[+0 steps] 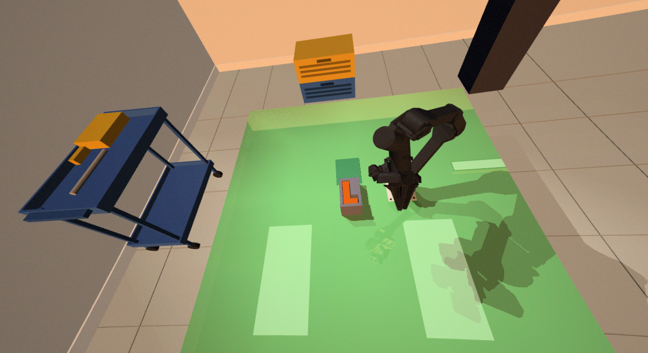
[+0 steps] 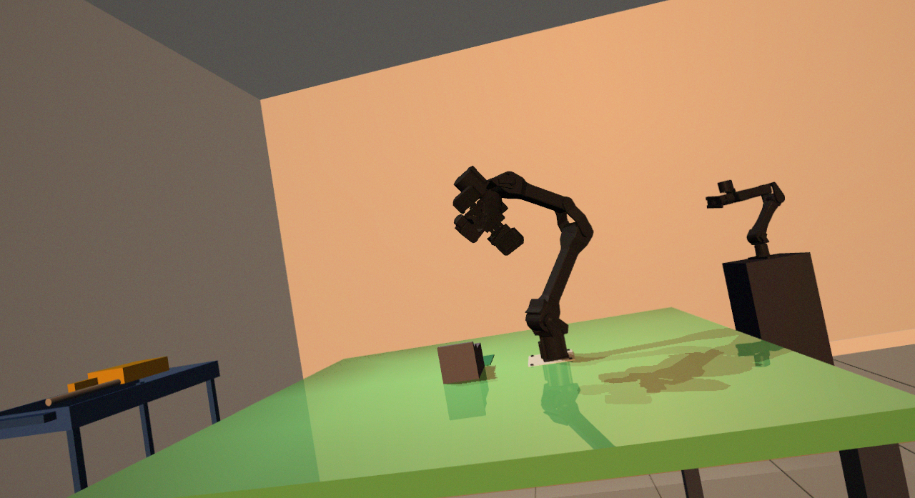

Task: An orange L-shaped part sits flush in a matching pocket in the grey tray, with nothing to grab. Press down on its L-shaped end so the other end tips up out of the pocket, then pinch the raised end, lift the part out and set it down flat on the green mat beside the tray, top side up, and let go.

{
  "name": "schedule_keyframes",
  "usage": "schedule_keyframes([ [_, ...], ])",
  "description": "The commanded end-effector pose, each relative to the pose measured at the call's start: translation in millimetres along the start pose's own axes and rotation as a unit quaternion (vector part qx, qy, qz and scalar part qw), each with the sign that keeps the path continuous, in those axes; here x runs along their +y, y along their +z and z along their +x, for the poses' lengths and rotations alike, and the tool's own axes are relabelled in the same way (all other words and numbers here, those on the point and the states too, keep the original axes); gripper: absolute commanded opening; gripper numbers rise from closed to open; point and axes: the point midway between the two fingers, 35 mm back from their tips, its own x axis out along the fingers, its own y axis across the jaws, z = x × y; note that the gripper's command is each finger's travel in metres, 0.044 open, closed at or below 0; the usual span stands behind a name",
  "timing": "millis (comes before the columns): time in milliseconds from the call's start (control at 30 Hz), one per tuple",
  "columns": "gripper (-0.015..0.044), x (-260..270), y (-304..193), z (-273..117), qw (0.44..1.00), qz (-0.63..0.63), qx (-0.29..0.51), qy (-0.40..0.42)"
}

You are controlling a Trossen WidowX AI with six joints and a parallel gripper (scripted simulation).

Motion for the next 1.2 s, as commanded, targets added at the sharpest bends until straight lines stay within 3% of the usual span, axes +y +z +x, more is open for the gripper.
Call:
schedule_keyframes([
  [0,0.0180,-9.9,75.7,17.3,0.986,-0.077,-0.114,-0.099],
  [233,0.0180,-45.7,160.9,15.2,0.927,-0.170,-0.176,-0.284],
  [467,0.0180,-90.4,222.6,-7.6,0.831,-0.252,-0.123,-0.481],
  [900,0.0180,-95.5,227.2,-5.5,0.827,-0.254,-0.119,-0.487],
  [1167,0.0180,-145.4,256.4,27.4,0.827,-0.254,-0.119,-0.487],
])
